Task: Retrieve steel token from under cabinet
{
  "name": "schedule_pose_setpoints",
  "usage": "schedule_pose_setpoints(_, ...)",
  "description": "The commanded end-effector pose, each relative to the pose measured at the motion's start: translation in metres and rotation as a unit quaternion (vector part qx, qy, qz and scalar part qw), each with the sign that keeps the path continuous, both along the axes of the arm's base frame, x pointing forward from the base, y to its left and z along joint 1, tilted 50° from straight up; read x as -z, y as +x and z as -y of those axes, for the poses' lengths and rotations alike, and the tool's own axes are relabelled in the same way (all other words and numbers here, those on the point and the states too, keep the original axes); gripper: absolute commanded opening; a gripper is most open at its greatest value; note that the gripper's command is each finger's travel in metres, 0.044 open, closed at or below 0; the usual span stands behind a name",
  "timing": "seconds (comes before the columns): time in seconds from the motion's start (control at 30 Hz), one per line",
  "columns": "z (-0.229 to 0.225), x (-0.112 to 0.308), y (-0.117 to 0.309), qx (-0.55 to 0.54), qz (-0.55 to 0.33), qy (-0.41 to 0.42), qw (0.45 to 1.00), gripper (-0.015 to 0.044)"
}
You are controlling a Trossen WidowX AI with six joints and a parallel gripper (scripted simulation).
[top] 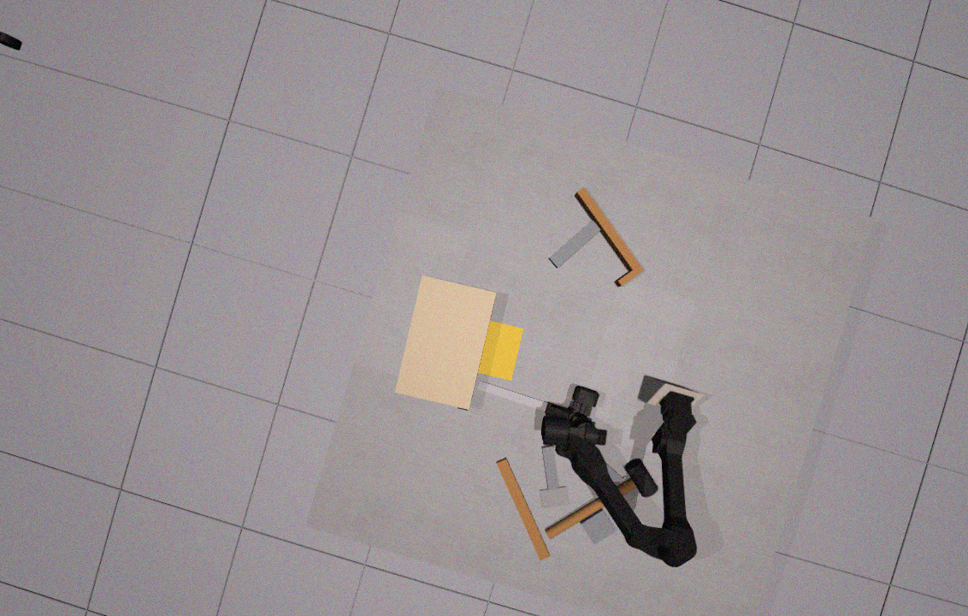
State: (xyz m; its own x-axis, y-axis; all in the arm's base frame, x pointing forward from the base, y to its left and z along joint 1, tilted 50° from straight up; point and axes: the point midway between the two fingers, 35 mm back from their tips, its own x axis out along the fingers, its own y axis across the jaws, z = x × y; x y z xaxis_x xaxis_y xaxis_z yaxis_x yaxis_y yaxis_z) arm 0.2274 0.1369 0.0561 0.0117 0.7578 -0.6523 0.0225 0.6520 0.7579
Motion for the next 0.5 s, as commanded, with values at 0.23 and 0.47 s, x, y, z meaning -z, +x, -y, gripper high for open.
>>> schedule_pose_setpoints(0.23,-0.0003,-0.0022,0.0000,-0.031,0.040,0.002,0.999,0.0000)
schedule_pose_setpoints(0.47,-0.0004,-0.0025,-0.0001,-0.049,0.061,0.002,0.997,0.0000)
